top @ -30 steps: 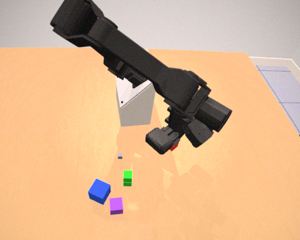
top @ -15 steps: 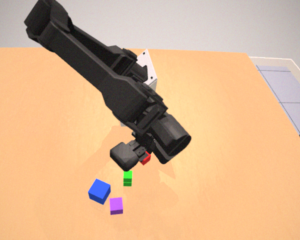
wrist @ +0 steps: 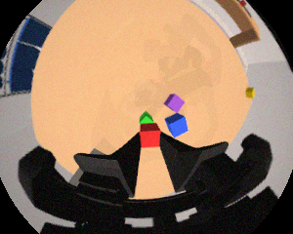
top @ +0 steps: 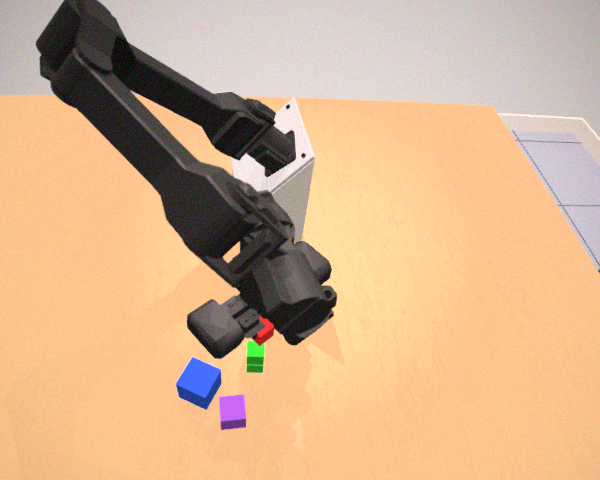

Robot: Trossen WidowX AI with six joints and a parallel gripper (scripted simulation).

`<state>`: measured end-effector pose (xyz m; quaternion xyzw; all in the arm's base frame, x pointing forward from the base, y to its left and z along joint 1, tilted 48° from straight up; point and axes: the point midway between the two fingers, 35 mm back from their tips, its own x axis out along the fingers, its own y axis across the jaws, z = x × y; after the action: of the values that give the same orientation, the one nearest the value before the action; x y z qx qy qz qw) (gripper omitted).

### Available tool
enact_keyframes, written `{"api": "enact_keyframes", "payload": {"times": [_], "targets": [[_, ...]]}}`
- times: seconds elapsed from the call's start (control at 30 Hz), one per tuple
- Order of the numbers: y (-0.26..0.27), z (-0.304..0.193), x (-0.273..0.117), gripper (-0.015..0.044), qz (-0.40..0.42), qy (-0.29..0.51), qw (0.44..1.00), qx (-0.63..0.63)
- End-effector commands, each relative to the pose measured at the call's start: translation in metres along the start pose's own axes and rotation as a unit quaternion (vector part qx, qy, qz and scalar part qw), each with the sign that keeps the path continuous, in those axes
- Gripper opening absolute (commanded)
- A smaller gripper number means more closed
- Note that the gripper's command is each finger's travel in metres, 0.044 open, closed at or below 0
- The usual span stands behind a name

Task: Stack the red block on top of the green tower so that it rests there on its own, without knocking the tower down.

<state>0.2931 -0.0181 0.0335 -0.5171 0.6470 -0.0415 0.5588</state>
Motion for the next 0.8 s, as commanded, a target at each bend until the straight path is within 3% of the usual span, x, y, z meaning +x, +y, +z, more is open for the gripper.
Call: {"api": "enact_keyframes", "payload": {"times": [0.0,0.77], "targets": [[0.001,-0.004,0.019,0.0,0.0,0.006,1.0,-0.004],[0.0,-0.006,0.049,0.0,-0.001,0.007,1.0,-0.004]]}}
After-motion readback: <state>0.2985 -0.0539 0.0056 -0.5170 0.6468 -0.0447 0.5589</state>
